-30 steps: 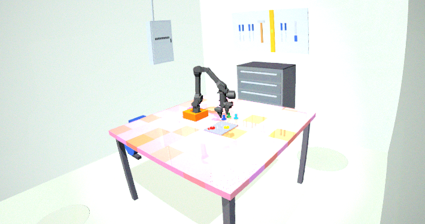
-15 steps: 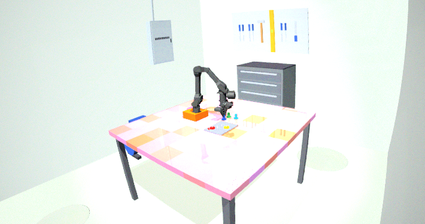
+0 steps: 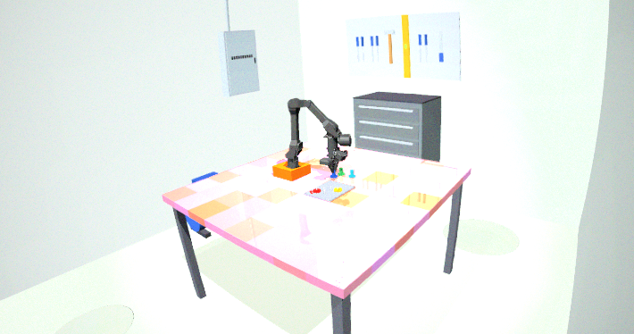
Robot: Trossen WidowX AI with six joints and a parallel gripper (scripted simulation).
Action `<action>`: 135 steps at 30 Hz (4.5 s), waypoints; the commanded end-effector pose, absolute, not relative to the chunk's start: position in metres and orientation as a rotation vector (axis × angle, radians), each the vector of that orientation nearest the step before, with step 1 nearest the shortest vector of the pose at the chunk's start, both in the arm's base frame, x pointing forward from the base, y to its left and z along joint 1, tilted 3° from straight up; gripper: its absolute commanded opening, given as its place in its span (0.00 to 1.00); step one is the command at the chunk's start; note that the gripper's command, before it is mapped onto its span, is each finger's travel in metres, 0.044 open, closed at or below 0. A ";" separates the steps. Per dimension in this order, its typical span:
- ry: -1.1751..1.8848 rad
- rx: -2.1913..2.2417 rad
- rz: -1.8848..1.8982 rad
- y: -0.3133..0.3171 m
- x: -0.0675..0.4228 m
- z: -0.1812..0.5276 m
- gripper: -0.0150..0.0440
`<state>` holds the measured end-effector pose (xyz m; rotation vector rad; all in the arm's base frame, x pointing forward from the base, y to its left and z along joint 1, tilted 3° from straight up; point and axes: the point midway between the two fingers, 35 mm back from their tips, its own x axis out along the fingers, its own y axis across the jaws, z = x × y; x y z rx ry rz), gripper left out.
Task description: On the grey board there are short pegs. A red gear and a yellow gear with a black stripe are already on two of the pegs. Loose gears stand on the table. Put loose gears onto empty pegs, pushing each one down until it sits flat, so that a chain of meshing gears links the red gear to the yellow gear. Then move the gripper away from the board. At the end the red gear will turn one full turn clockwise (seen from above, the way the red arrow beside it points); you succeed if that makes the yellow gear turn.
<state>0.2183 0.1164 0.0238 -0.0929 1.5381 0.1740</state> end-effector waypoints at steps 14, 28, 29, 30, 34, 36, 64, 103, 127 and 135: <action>1.532 -0.089 0.179 0.116 0.225 0.068 0.25; 1.532 -0.089 0.179 0.111 0.224 0.105 0.25; 1.532 -0.089 0.179 0.110 0.223 0.107 0.25; 1.532 -0.089 0.179 0.110 0.223 0.110 0.25; 1.532 -0.089 0.179 0.108 0.221 0.120 0.25; 1.532 -0.089 0.179 0.107 0.220 0.126 0.25; 1.532 -0.085 0.175 0.085 0.232 0.147 0.25; 1.526 -0.074 0.164 0.019 0.286 0.110 0.25; 1.525 -0.096 0.163 -0.036 0.308 0.082 0.25; 1.525 -0.102 0.164 -0.056 0.312 0.072 0.25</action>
